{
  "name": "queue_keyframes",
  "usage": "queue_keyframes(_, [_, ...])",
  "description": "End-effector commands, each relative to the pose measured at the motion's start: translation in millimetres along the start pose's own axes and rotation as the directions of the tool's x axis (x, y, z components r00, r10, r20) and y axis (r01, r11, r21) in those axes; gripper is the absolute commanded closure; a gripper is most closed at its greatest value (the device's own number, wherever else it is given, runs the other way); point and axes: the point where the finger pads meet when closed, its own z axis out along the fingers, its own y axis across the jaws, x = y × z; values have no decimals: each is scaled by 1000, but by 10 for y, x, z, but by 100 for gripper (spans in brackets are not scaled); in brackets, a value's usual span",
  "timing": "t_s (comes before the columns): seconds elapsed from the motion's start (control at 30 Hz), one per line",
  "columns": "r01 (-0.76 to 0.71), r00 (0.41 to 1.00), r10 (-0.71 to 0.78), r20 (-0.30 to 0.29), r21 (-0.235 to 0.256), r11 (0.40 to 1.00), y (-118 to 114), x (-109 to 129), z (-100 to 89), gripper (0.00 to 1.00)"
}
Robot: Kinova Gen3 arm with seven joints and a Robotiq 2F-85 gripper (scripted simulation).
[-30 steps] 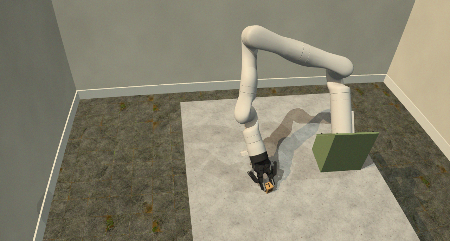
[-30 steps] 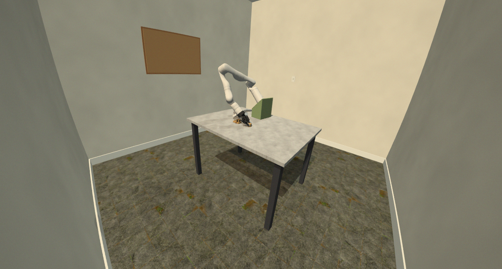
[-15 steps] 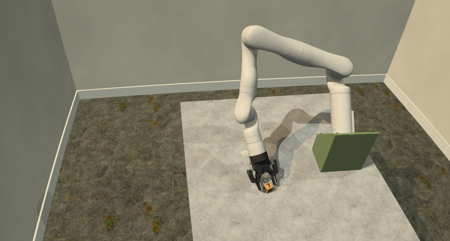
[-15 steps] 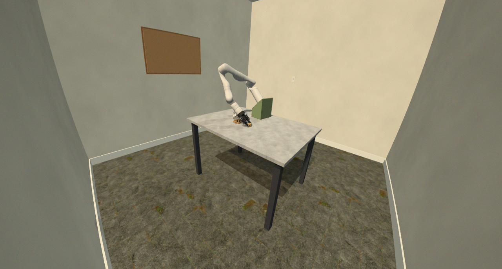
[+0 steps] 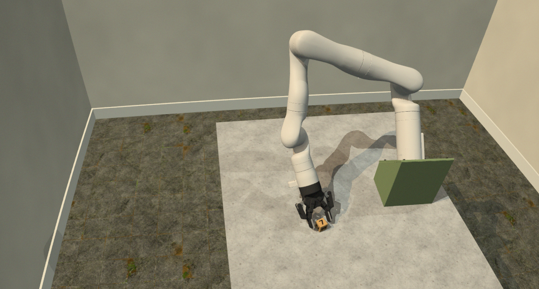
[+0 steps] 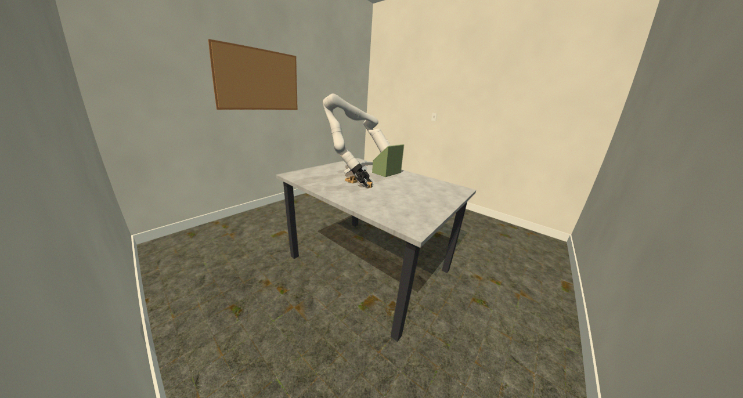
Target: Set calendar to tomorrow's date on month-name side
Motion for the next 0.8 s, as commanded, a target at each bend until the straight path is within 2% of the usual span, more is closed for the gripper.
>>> queue_keyframes(0.0, [2,1000,-2,0,2,1000,-9,-12,-11,31])
queue_keyframes(0.77, [2,1000,-2,0,2,1000,-7,-419,-418,31])
